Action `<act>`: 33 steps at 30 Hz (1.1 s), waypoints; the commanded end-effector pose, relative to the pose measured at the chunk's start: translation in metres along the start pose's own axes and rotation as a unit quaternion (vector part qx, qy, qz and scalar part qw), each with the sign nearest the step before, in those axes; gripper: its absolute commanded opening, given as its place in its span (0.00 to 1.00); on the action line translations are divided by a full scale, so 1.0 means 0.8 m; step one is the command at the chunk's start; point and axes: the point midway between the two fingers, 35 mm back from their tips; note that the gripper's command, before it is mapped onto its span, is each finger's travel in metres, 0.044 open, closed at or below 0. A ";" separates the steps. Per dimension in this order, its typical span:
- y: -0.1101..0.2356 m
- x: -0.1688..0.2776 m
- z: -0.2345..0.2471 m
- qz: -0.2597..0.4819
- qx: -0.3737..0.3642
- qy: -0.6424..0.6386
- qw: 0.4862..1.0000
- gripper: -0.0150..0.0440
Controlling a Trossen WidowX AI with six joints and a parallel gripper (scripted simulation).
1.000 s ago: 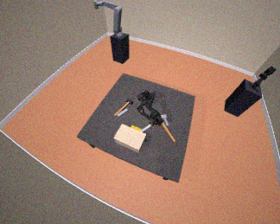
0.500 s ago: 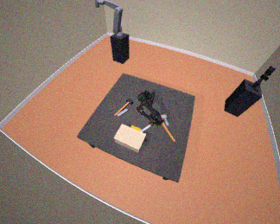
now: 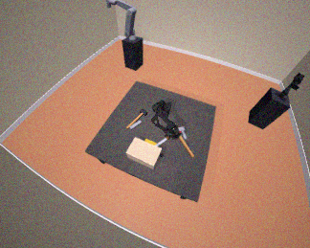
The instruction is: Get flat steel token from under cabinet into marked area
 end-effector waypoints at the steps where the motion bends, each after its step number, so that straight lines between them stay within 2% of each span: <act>1: -0.004 0.003 -0.001 0.001 0.001 0.004 1.000 0.71; 5: 0.000 0.000 0.000 0.000 0.000 0.000 1.000 0.53; 14: 0.000 0.000 0.000 0.000 0.000 0.000 1.000 0.43; 18: 0.000 0.000 0.000 0.000 0.000 0.000 1.000 0.25; 33: 0.000 -0.028 -0.005 0.000 0.001 0.001 1.000 0.25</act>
Point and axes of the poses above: the point midway between the two fingers, 35 mm back from their tips, its own y axis back along the fingers, its own z axis across the jaws, x = y × z, and after that the axes turned 11 degrees about y, right-handed
